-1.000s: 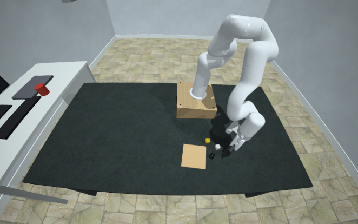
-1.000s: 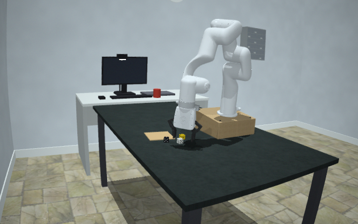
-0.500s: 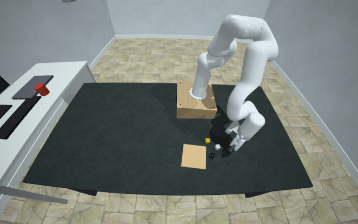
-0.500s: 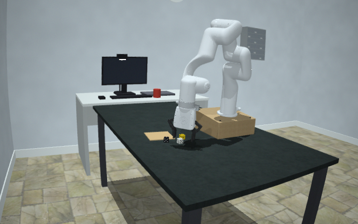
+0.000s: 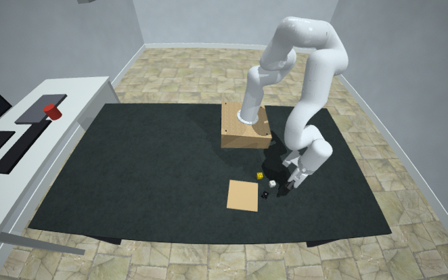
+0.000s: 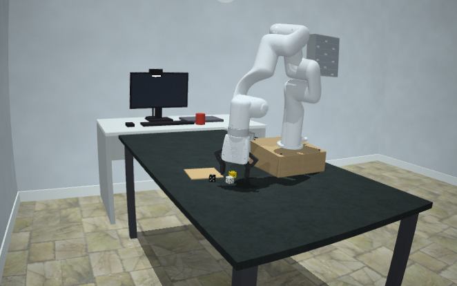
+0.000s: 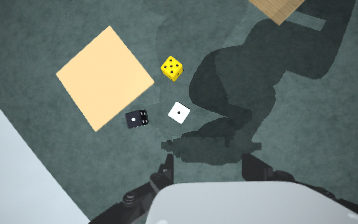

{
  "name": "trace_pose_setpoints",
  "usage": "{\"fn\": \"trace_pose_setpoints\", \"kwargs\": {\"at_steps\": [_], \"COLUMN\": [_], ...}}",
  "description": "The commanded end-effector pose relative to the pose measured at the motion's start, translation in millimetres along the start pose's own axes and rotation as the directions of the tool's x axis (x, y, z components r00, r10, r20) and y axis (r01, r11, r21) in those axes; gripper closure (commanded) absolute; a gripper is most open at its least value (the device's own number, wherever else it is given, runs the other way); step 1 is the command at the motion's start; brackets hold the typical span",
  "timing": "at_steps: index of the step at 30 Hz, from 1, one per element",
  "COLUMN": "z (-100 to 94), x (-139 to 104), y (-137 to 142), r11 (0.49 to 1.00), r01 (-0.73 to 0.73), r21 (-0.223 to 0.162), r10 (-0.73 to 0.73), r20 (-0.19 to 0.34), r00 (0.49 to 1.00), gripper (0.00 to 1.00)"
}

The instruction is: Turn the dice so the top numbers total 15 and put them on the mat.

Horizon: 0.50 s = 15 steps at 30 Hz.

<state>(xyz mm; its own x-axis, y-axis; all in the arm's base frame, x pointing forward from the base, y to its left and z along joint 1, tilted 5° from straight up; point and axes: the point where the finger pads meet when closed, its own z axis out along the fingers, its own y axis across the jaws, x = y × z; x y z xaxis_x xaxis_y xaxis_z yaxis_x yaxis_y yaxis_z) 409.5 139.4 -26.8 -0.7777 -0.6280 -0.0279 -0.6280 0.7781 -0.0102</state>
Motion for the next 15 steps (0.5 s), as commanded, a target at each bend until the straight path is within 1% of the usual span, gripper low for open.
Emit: {"fn": "trace_pose_setpoints", "kwargs": {"at_steps": [1,10,12,14,15], "z": [-15.9,-83.2,-92.6,-92.6,-95.7], "x": [-1.3,1.4,1.7,1.7,1.9], "y": [-1.7,-5.9,-6.5,-6.5,-6.7], "r11": [1.0,1.0,1.0,1.0,1.0], "r01": [0.0,0.0,0.0,0.0,0.0], "r21": [0.002,0.002,0.002,0.002,0.002], "r10": [0.0,0.0,0.0,0.0,0.0], "r20": [0.005,0.005,0.005,0.005,0.005], "r00": [1.0,1.0,1.0,1.0,1.0], "gripper": [0.0,0.0,0.0,0.0,0.0]}}
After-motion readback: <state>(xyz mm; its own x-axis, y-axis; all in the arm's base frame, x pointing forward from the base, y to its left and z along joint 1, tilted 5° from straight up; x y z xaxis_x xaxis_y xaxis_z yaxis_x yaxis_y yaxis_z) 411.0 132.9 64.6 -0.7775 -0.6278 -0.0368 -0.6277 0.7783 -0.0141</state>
